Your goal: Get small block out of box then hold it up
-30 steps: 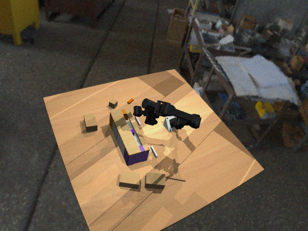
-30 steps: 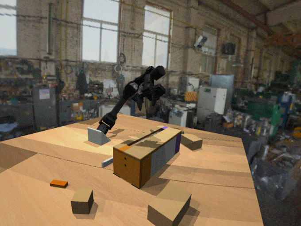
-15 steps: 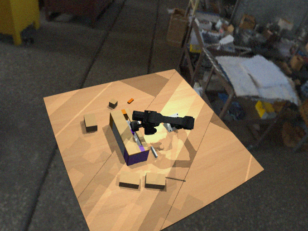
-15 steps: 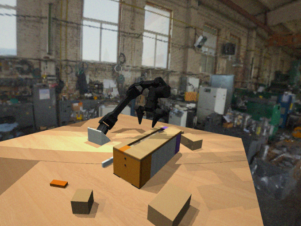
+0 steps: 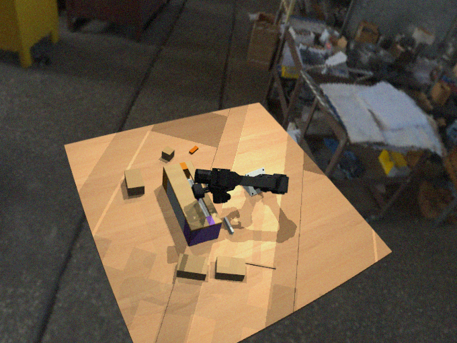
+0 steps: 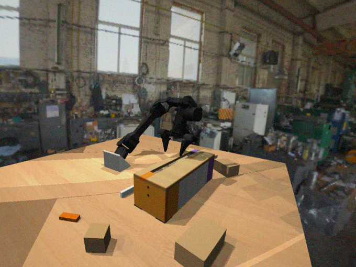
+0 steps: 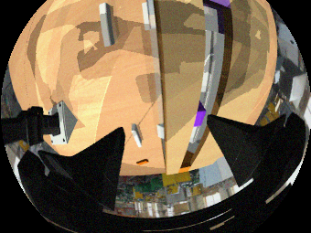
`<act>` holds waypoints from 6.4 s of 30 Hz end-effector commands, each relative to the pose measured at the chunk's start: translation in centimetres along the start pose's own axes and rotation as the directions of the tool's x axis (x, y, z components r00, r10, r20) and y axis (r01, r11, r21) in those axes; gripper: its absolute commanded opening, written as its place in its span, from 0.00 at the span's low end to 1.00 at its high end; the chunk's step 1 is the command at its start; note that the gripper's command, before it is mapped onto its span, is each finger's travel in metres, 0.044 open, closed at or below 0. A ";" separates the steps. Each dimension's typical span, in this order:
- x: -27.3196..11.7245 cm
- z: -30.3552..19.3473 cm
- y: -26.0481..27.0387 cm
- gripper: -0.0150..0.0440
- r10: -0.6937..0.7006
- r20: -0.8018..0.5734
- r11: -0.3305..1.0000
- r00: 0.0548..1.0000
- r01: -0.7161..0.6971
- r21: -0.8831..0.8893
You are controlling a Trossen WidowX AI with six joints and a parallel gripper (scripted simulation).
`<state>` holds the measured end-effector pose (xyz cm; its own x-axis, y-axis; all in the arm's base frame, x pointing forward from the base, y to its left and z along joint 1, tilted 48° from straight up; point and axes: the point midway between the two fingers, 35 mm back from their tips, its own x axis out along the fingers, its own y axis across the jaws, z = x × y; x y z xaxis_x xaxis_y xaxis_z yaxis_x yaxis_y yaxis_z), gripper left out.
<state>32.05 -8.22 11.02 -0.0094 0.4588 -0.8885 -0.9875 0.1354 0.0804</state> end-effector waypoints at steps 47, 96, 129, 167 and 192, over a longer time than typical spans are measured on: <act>6.1 -2.4 0.1 0.93 0.000 0.001 1.000 1.000 0.000 0.000; 8.3 -14.2 0.1 0.93 0.000 -0.003 1.000 1.000 0.000 0.003; 4.7 -18.2 1.8 0.74 -0.170 0.148 -0.412 0.974 -0.207 0.887; 4.9 -20.7 4.0 0.74 -0.363 0.279 -0.454 0.889 0.093 -0.886; 4.9 -21.2 4.4 0.74 -0.402 0.296 0.012 0.866 0.329 -0.944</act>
<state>24.47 -24.33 -2.29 0.4327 0.5951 -0.6772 -0.1193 -0.7068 -0.6973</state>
